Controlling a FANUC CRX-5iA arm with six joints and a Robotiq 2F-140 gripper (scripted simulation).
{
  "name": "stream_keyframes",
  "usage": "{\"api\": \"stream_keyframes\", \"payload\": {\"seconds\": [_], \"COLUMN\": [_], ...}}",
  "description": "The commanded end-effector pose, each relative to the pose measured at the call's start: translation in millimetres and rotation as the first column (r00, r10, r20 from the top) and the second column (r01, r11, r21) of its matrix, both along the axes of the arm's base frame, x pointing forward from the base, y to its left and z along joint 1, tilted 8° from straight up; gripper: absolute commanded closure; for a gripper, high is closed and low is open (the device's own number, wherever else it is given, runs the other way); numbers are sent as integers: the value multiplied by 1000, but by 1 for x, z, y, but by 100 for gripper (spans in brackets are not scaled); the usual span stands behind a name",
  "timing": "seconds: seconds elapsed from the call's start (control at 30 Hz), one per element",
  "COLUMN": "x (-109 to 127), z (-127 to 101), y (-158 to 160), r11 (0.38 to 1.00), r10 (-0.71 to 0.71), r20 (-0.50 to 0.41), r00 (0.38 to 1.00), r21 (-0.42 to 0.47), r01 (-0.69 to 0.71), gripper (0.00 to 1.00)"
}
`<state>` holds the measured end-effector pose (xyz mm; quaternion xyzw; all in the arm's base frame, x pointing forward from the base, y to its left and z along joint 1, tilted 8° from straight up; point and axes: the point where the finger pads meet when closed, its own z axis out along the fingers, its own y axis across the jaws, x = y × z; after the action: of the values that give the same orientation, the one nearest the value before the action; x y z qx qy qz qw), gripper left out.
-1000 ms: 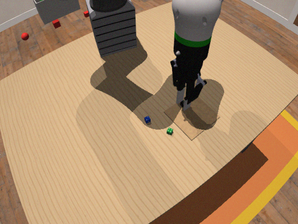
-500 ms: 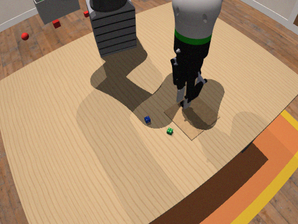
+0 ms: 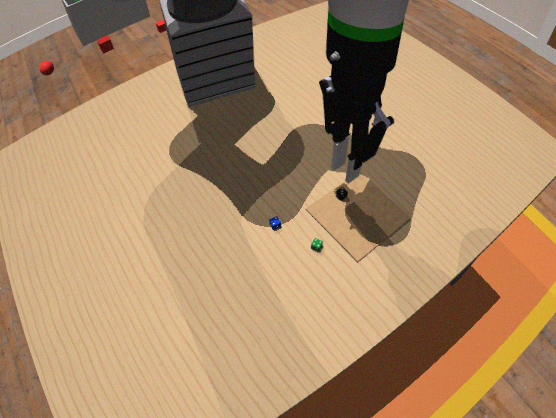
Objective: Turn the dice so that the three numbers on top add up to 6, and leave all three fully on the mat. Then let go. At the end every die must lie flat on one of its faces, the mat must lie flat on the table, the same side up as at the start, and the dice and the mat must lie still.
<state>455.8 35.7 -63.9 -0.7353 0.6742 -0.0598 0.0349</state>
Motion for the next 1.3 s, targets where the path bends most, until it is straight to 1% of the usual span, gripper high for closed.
{"api": "stream_keyframes", "payload": {"seconds": [0.0, 0.1, 0.23, 0.27, 0.9, 1.07, 1.13, 1.2, 1.27], "x": [-2, -2, -3, -3, -3, -3, -2, -2, -2], "z": [12, 19, 20, 20, 20, 20, 19, 18, 17], "y": [0, 1, 1, 1, 1, -1, -7, -17, -21], "r11": [1000, 1000, 1000, 1000, 1000, 1000, 995, 976, 961], "r10": [0, 0, 0, 0, 0, -25, -101, -218, -274], "r20": [0, 0, 0, 0, 0, 0, 2, 2, 1], "r00": [1000, 1000, 1000, 1000, 1000, 1000, 995, 976, 962], "r21": [0, 0, 0, 0, 0, 3, 14, 31, 39], "r01": [0, 0, 0, 0, 0, 25, 101, 218, 274], "gripper": [81, 81, 81, 0, 0, 0, 0, 0, 0]}}
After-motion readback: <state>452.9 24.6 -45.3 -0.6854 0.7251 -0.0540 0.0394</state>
